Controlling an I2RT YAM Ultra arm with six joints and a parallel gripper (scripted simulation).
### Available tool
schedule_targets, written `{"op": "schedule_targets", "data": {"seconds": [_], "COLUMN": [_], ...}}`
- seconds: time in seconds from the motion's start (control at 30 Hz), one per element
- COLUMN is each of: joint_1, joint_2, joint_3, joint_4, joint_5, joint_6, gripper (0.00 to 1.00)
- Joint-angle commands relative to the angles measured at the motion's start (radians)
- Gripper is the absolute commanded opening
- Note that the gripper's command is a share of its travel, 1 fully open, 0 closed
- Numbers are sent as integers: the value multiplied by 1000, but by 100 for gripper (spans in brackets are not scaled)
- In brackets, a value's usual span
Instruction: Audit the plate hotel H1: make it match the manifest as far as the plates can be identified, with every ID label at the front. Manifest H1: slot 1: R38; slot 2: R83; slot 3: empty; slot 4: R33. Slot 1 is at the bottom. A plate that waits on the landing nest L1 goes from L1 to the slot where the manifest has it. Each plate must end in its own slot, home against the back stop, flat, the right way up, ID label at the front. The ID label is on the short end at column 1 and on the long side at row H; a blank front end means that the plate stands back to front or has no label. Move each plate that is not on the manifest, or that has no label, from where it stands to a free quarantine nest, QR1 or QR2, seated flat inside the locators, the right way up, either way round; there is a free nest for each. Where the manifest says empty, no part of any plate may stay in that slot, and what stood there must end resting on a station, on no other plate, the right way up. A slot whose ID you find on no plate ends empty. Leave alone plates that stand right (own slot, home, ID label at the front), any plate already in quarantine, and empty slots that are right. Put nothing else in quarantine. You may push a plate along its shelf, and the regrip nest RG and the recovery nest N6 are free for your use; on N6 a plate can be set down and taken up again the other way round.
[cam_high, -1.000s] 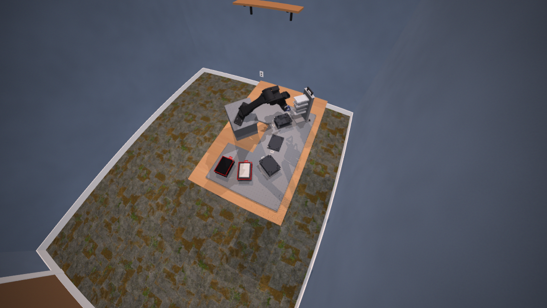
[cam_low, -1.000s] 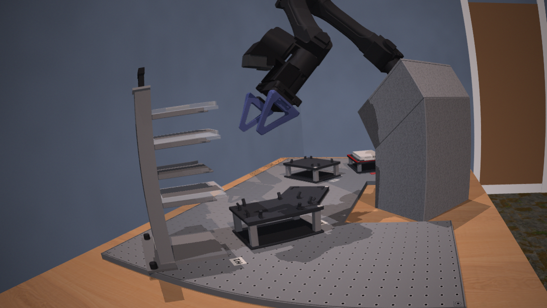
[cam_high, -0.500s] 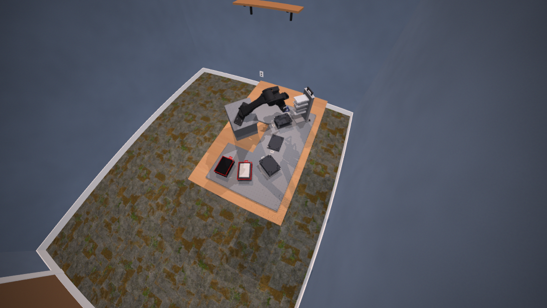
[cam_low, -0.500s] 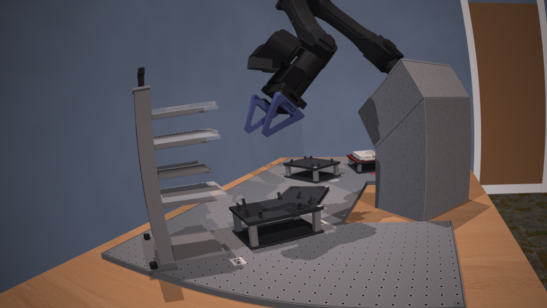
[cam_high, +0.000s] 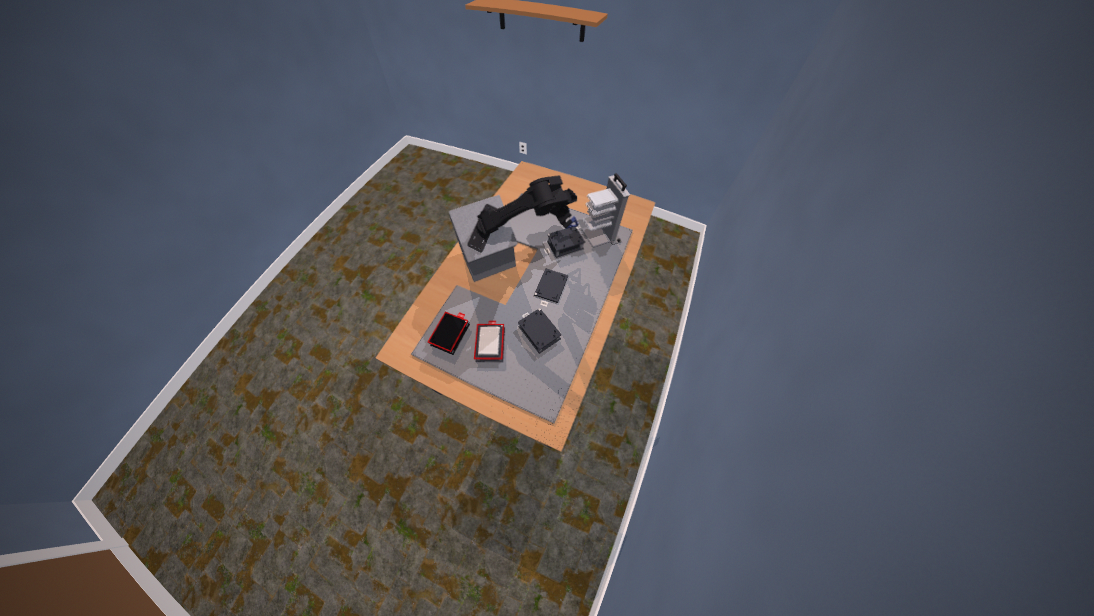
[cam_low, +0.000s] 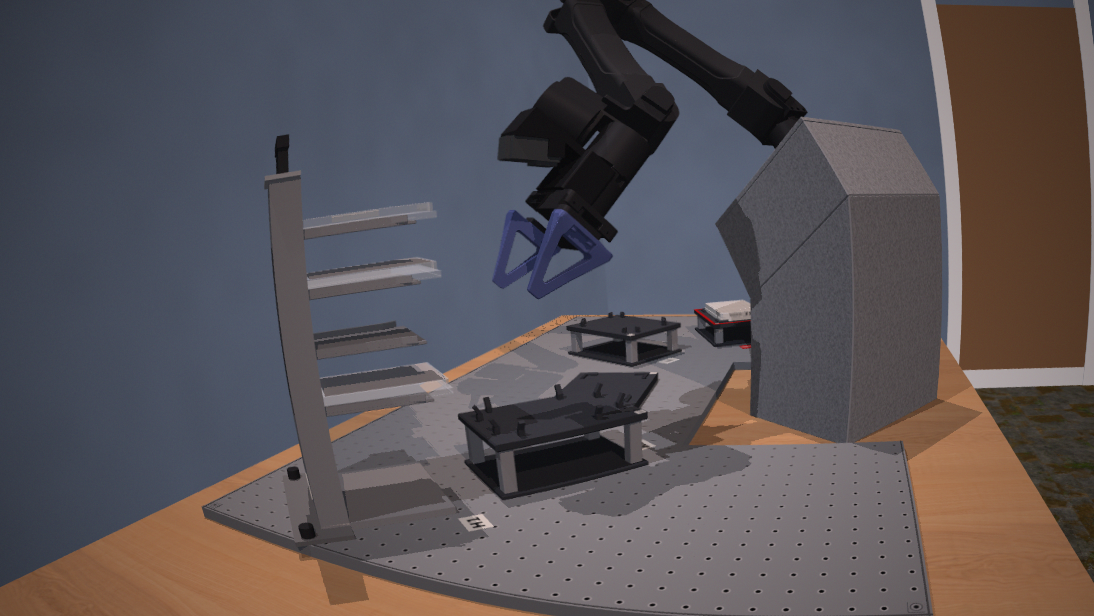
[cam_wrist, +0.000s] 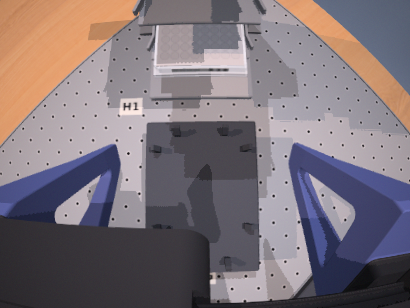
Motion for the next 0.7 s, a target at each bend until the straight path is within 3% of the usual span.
{"op": "schedule_targets", "data": {"seconds": [0.0,0.4,0.67], "joint_1": [-10,-42,-30], "joint_2": [30,95,99], "joint_3": [25,33,75], "joint_4": [43,108,53], "joint_5": [-24,-49,-51], "joint_6": [-17,-38,-40], "gripper": [100,100,100]}}
